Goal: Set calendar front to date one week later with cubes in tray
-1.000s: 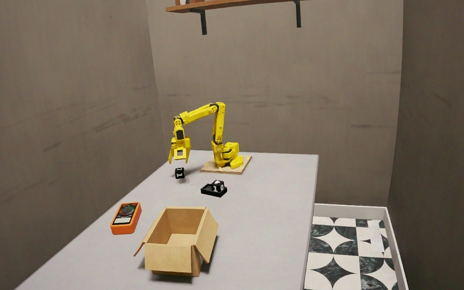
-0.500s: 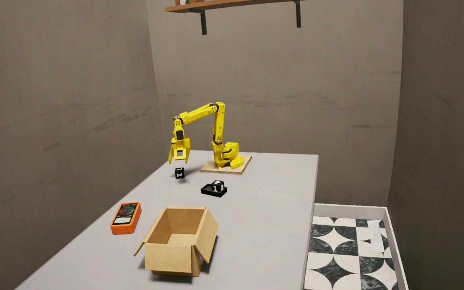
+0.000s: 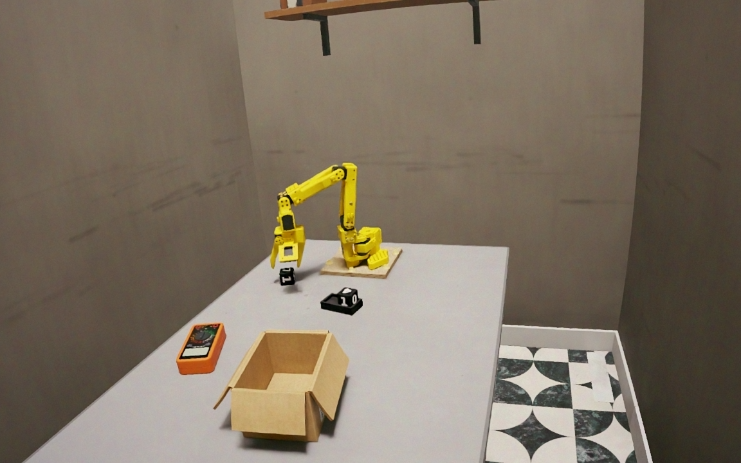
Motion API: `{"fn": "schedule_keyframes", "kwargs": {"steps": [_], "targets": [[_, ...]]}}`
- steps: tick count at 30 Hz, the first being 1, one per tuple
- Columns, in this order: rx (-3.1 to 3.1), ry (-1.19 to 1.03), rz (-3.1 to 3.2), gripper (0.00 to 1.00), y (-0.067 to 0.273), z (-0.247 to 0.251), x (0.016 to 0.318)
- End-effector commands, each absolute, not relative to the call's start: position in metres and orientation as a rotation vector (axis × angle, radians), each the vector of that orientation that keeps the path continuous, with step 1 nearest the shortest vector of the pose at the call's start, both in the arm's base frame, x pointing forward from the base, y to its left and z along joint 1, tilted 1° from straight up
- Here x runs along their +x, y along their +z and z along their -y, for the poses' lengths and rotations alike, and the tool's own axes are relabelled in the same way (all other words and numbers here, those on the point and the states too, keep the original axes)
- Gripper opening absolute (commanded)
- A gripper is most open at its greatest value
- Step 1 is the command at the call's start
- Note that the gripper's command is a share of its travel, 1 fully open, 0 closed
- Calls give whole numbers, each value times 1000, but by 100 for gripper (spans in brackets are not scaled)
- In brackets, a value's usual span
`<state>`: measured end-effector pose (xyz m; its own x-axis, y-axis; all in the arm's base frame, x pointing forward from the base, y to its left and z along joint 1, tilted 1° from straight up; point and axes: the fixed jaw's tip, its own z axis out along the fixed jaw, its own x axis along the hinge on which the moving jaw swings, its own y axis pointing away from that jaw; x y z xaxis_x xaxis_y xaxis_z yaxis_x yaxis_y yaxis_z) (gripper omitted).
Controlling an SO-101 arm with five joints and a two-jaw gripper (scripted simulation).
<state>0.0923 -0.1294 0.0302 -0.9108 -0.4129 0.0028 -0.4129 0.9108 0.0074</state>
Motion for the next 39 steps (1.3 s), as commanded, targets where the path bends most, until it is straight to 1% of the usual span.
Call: {"fn": "schedule_keyframes", "kwargs": {"steps": [1, 18, 39], "targets": [[666, -21, 3064, 35, 22, 129, 91], [666, -21, 3064, 35, 5, 128, 90], [666, -21, 3064, 33, 4, 129, 90]]}}
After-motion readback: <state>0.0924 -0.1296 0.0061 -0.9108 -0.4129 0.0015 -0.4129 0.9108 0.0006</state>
